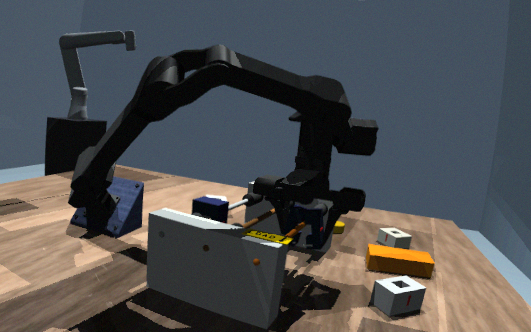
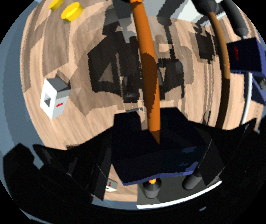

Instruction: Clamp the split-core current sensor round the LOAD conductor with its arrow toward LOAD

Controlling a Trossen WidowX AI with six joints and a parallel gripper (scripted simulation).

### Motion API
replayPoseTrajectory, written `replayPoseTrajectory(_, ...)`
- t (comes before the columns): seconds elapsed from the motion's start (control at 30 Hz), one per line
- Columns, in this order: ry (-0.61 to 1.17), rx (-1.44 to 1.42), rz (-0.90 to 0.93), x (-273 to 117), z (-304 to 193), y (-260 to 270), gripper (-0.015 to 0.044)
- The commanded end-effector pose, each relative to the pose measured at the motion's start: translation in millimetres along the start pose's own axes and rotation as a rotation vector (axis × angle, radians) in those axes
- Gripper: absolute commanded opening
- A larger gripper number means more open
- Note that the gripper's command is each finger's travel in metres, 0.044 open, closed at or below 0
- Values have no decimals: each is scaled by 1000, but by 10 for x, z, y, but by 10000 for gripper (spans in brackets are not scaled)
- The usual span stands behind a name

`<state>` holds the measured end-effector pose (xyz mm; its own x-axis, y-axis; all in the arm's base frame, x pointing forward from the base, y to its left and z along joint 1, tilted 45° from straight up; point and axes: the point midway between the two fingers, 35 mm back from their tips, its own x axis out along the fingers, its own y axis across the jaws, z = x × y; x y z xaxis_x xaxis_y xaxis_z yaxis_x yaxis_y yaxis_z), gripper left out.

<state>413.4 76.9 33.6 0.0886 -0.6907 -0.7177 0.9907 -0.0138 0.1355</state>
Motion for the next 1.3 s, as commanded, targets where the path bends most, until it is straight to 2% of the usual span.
replayPoseTrajectory(0.0, 1, 0, 0, -2, 1, 2, 0)
replayPoseTrajectory(0.37, 1, -1, 20, -9, -4, 4, 0)
replayPoseTrajectory(0.73, -4, -6, 238, -130, -8, 4, 0)
replayPoseTrajectory(1.13, 1, -6, 216, -115, -30, 9, 0)
replayPoseTrajectory(1.27, 1, -6, 216, -115, -30, 9, 105)
